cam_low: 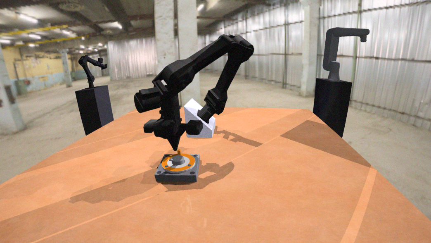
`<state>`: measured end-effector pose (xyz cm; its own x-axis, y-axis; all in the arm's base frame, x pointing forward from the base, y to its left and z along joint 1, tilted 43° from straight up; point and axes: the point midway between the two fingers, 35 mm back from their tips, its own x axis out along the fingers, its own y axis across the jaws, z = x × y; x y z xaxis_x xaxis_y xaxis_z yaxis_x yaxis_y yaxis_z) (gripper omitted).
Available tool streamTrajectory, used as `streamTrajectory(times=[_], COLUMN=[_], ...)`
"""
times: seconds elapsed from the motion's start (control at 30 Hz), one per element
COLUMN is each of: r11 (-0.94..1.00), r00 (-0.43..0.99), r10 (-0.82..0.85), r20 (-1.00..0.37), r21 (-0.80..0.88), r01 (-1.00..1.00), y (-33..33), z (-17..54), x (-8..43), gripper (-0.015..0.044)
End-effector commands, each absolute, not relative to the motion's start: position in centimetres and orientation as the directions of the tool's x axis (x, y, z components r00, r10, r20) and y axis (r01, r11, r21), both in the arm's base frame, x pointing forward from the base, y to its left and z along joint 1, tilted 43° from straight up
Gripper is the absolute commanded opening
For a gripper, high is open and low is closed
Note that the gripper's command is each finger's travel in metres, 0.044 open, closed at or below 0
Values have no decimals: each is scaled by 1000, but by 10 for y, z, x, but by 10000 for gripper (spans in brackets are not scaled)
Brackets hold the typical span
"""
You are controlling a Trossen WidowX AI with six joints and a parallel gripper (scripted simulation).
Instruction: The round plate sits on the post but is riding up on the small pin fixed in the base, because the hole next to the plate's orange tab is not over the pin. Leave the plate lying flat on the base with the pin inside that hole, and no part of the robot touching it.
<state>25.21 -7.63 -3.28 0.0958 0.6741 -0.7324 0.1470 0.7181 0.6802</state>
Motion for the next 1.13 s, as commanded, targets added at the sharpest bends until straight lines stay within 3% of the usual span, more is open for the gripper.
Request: streamTrajectory(times=[0.0, 0.33, 1.1], r11=[720, 720, 713], r00=[104, 103, 99], r10=[672, 670, 677], r20=[-734, -735, -729], r21=[679, 678, 684], r01=[145, 146, 155], y=[-74, -102, -97], z=[-30, 2, -6], x=[252, 244, 244], gripper=[0, 0, 0])
